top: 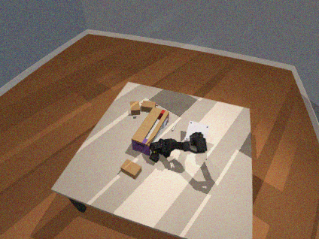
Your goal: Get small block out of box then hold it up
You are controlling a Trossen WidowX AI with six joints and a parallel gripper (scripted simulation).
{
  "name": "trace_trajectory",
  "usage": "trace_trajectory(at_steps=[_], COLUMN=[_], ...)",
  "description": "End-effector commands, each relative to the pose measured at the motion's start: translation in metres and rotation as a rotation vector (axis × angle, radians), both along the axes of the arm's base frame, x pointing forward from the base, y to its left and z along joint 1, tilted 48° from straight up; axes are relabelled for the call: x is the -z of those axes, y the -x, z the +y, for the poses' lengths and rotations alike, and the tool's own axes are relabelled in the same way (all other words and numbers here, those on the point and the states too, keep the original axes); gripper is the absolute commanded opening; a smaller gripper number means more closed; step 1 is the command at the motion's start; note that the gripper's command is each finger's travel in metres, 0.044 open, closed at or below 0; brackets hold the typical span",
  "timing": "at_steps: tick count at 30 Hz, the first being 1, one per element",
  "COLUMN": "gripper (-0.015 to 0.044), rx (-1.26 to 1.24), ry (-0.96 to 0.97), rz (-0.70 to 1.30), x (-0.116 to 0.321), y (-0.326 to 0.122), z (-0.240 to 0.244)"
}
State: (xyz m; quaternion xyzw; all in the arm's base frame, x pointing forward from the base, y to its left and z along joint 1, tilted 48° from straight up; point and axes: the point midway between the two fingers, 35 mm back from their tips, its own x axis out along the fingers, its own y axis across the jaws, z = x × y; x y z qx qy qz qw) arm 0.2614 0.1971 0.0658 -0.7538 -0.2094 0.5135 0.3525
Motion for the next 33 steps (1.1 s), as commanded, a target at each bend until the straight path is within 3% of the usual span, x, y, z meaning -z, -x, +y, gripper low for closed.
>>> trace_trajectory(at_steps=[1,6,9,24,33], gripper=[0.0127,0.0075,0.0,0.0,0.0], rx=[0.003,0.003,0.003,0.008,0.211], ry=[0.002,0.002,0.004,0.004,-0.122], rz=[0.006,0.006,0.005,0.005,0.251], x=[0.003,0.003,-0.002,-0.04,-0.038], y=[0.002,0.002,0.0,-0.002,0.001], z=[0.0,0.0,-0.006,-0.047,-0.055])
